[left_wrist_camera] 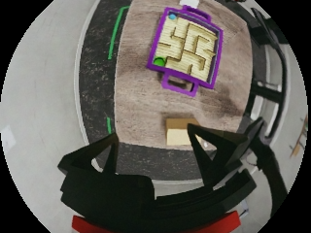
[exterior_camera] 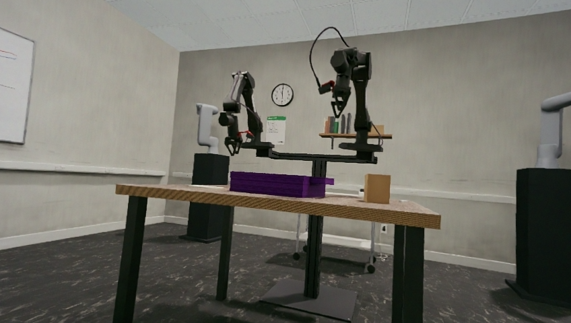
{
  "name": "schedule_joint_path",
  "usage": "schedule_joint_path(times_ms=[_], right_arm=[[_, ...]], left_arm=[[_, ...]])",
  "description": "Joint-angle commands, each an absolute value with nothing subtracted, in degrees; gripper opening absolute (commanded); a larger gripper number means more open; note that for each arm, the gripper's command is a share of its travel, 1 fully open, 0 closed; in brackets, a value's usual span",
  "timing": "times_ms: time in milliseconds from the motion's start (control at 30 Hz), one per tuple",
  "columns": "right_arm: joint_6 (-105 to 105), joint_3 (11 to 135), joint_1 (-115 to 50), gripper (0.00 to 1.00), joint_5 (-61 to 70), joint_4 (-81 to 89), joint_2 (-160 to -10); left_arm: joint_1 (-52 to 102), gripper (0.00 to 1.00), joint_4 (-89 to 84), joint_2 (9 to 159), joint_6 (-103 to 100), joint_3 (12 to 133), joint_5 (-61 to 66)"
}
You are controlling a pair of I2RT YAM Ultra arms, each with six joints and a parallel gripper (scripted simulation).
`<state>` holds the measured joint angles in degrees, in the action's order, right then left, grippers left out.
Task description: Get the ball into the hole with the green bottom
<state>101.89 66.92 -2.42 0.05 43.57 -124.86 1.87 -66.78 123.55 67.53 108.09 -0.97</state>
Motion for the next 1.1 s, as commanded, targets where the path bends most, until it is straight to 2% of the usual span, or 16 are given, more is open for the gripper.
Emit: schedule_joint_path(times_ms=[0,567,600,1067], right_arm=[[101.98,67.39,-2.5,1.0,0.54,43.96,-123.89],[101.98,67.38,-2.5,1.0,0.54,43.95,-123.89],[101.98,67.38,-2.5,1.0,0.54,43.95,-123.89],[101.98,67.38,-2.5,1.0,0.54,43.95,-123.89]], left_arm=[[1.97,1.0,-66.9,122.56,67.48,108.71,-0.55],[1.97,1.0,-66.89,122.56,67.48,108.69,-0.56],[1.97,0.39,-66.89,122.56,67.48,108.69,-0.56],[1.97,0.39,-66.89,122.56,67.48,108.69,-0.56]])
